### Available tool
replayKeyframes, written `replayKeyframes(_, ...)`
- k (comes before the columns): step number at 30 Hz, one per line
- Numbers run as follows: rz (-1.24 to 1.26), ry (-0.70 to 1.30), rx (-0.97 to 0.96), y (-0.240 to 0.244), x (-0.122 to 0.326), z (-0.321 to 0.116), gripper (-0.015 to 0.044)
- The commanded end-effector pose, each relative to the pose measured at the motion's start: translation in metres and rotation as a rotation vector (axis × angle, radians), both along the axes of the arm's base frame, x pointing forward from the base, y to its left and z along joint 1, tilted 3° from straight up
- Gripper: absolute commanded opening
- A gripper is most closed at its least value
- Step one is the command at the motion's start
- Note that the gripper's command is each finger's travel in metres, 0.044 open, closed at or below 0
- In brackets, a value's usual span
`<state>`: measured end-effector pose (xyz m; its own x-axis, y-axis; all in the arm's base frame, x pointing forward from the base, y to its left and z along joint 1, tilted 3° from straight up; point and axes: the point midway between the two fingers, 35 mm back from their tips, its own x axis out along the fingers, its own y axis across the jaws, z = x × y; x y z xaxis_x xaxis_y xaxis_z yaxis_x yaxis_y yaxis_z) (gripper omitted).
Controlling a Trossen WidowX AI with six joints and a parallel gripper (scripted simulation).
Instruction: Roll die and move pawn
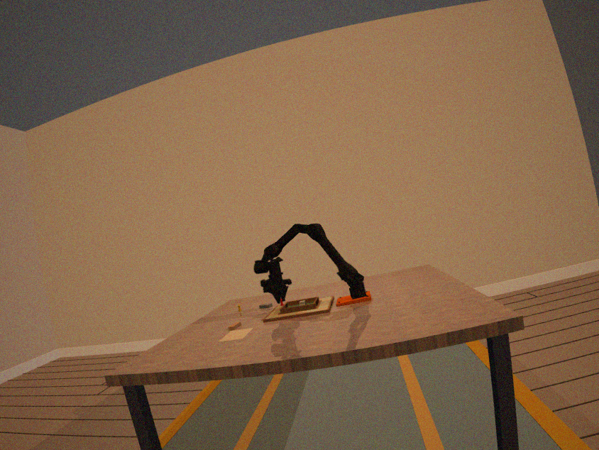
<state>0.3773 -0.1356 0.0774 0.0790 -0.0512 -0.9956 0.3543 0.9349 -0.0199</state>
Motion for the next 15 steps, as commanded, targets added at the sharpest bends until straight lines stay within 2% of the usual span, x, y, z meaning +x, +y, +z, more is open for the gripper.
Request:
replayKeyframes(1,-0.001,0.012,0.008,0.0009,-0.0018,-0.0072,0.0174)
replayKeyframes(6,-0.001,0.012,0.008,0.0009,-0.0018,-0.0072,0.0043)
replayKeyframes(15,-0.001,0.012,0.008,0.0009,-0.0018,-0.0072,0.0000)
